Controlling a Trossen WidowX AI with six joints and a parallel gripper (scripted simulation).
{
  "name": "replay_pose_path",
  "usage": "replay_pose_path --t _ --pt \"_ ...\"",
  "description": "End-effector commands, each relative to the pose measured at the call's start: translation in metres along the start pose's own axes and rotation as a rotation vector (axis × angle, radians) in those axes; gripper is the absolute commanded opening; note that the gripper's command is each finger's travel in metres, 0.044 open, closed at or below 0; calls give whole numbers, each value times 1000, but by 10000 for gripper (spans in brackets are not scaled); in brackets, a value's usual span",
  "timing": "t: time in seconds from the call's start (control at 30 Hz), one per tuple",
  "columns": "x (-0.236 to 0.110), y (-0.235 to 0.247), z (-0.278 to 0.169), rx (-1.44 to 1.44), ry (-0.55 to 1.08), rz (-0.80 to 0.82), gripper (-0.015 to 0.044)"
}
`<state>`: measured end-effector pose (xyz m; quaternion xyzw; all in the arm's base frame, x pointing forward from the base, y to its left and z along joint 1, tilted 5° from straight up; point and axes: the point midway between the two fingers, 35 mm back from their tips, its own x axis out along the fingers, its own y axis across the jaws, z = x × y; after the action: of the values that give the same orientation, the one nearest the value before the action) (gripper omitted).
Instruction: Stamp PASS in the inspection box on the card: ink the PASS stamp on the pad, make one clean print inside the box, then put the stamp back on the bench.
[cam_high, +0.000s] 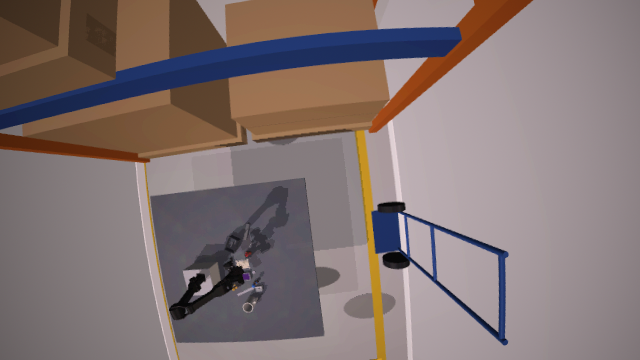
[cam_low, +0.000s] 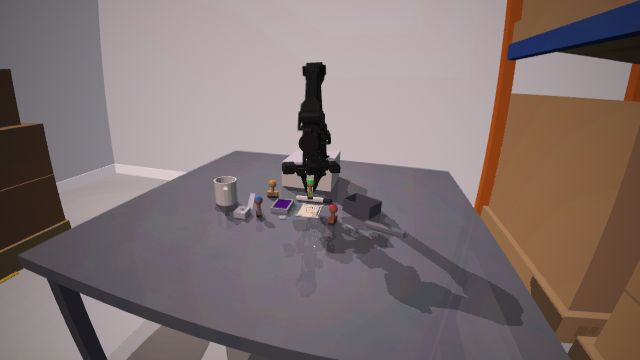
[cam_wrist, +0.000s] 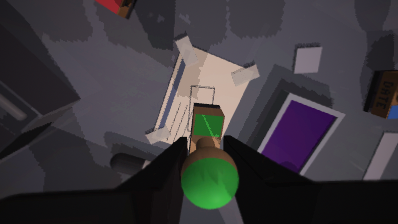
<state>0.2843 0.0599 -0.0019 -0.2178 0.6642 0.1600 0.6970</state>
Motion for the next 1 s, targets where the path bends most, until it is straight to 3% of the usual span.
replay_pose_path --t 0.0,0.97 --pt "4 0 -1 -7 3 -2 0" --pt "23 0 -1 -6 3 -3 0"
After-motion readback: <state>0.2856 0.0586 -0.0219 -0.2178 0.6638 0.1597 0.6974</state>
